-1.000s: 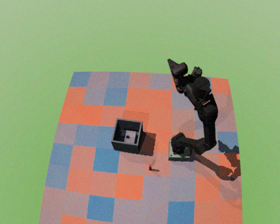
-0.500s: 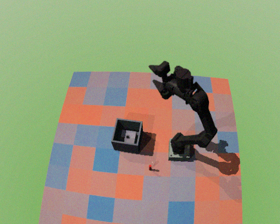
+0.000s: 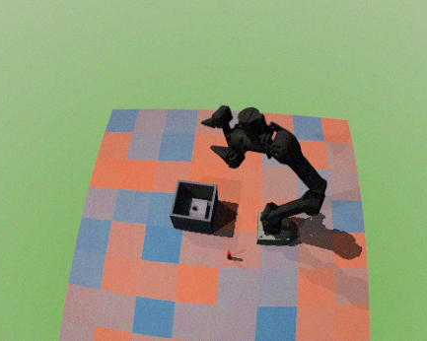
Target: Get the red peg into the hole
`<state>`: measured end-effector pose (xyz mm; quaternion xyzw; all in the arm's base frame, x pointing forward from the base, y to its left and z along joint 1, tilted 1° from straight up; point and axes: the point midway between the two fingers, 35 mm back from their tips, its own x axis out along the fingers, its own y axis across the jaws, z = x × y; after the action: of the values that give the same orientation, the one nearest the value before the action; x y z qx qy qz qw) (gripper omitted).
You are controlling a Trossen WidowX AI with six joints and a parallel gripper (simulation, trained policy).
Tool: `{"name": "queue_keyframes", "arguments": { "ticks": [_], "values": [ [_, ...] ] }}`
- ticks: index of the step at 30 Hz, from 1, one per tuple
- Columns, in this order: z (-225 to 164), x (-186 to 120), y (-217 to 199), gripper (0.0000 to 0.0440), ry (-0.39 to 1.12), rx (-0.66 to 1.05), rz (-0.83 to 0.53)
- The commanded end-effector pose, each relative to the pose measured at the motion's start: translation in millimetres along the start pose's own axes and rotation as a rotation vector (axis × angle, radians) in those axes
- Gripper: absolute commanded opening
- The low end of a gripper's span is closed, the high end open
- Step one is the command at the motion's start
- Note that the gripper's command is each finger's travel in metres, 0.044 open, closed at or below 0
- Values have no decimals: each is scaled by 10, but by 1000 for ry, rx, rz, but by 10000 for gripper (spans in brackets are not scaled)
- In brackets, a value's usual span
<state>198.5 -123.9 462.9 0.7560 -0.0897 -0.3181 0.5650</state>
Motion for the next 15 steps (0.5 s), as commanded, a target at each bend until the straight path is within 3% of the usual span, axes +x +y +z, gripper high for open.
{"name": "queue_keyframes", "arguments": {
  "ticks": [1, 15],
  "values": [
    [-153, 152, -164, 440, 59, 35, -73],
    [-728, 465, -728, 440, 224, 102, -308]
  ]
}}
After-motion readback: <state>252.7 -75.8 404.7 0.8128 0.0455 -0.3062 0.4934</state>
